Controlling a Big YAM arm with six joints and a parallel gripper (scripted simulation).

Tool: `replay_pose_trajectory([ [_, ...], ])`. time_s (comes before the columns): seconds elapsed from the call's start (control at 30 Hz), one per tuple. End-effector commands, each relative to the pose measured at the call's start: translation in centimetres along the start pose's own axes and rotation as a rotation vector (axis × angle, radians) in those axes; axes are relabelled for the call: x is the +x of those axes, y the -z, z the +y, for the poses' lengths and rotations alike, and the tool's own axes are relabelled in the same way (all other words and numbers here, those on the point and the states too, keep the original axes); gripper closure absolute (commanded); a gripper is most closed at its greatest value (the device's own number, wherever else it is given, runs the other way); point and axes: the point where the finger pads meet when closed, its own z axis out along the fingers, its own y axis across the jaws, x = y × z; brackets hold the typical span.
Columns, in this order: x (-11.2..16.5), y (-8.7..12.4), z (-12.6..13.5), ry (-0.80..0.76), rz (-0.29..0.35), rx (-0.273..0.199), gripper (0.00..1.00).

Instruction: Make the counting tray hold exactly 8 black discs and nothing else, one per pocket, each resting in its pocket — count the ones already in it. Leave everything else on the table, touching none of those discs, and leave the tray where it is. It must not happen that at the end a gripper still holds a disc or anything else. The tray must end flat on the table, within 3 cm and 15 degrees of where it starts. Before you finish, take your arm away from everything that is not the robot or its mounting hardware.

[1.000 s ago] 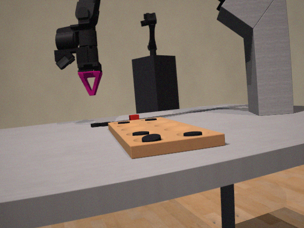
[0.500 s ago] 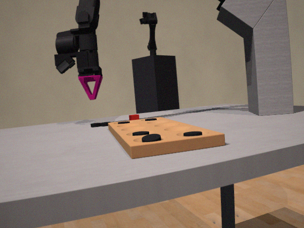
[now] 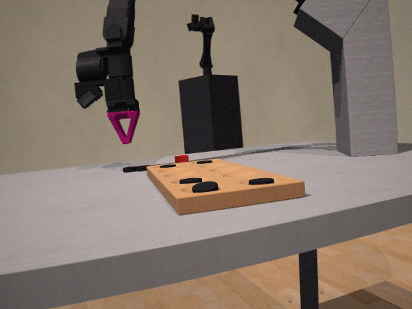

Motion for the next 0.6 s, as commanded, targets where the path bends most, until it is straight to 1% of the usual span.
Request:
replay_pose_trajectory([
  [0.0, -1.0, -0.9, -0.8, 0.005, -0.022, 0.009, 0.56],
  [0.33, -0.9, -2.6, -0.8, 0.005, -0.02, 0.009, 0.56],
  [0.4, -0.9, -2.6, -0.8, 0.005, -0.02, 0.009, 0.56],
  [0.57, -0.9, -3.3, -0.8, 0.005, -0.02, 0.009, 0.56],
])
